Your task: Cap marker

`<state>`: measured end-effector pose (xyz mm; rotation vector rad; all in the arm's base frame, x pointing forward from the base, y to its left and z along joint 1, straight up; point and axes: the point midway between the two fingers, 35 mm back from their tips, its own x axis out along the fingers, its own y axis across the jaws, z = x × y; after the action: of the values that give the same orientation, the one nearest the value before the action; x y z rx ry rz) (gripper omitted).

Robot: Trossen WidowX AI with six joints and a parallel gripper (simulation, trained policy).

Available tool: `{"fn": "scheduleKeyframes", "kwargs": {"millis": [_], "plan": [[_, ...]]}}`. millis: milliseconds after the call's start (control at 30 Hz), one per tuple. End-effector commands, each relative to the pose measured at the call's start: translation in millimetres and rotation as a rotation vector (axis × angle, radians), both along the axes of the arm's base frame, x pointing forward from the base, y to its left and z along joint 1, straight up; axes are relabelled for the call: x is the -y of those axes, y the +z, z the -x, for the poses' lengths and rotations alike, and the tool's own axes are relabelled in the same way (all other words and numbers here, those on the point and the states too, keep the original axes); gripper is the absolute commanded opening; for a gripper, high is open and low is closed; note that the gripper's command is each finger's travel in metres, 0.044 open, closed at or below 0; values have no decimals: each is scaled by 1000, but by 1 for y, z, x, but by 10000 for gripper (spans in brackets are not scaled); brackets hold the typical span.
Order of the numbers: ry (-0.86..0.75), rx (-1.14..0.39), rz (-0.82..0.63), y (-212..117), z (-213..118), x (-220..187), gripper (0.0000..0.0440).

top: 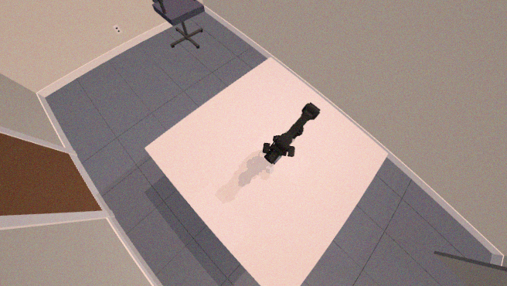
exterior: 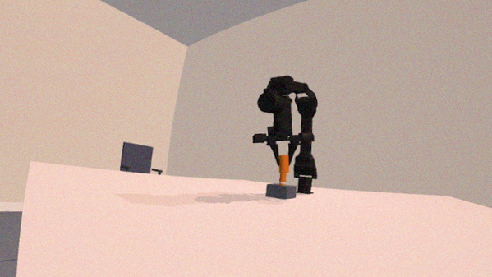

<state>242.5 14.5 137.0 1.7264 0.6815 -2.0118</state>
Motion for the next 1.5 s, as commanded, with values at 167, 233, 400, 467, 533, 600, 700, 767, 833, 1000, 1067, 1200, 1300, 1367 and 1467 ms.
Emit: {"fn": "scheduleKeyframes", "kwargs": {"millis": [167,233,400,467,533,600,700,767,833,1000,1067,1200,1300,1367,1467], "plan": [[27,-20,-21,-24,3,-1,0],[33,-21,-22,-28,3,-1,0],[50,-17,-20,-36,3,0,1],[57,-15,-19,-39,3,0,3],[63,-14,-17,-42,4,0,4],[70,-14,-15,-45,4,1,4],[79,-17,-12,-50,6,2,6],[86,-12,-8,-51,6,3,8],[92,-7,-4,-51,5,4,10],[106,2,8,-53,5,7,16],[112,6,13,-54,5,8,18],[122,15,20,-55,4,10,22],[131,21,25,-56,4,11,26],[137,25,28,-56,4,12,29],[144,31,32,-56,3,13,33]]}}
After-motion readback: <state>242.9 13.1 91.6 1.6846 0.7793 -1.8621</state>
